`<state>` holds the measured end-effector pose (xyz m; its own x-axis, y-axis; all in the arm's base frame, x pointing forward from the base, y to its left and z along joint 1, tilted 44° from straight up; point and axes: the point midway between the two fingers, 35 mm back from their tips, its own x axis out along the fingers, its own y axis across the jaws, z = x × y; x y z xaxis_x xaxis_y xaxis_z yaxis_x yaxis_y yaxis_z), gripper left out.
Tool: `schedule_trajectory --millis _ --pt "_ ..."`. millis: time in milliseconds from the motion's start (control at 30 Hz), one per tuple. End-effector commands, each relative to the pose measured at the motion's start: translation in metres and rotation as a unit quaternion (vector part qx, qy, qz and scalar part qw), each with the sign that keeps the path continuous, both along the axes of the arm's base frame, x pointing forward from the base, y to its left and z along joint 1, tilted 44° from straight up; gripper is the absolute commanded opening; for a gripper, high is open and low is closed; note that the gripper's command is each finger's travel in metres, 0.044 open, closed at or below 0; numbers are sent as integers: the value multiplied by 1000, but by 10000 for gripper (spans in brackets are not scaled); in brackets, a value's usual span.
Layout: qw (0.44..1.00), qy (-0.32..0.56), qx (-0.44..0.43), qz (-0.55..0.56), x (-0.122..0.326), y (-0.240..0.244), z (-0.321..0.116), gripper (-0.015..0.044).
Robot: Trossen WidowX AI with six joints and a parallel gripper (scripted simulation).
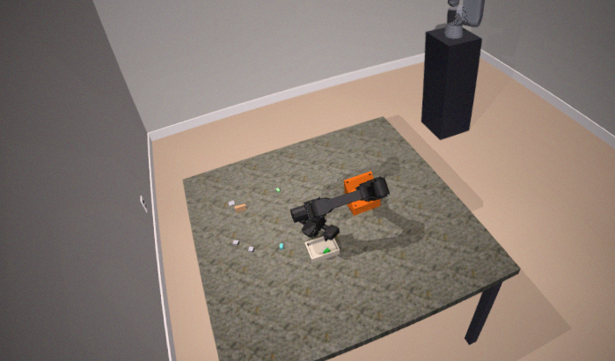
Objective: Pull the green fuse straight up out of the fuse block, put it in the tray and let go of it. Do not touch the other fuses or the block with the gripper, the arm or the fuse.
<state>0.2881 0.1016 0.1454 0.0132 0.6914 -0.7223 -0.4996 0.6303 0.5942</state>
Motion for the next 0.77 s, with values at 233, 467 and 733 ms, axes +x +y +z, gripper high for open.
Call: schedule_trajectory --millis 233,467,733 --pt "1000 1 0 3 -1 0 2 330" --pt "1000 1 0 3 -1 0 2 330" --pt "1000 1 0 3 -1 0 2 330"
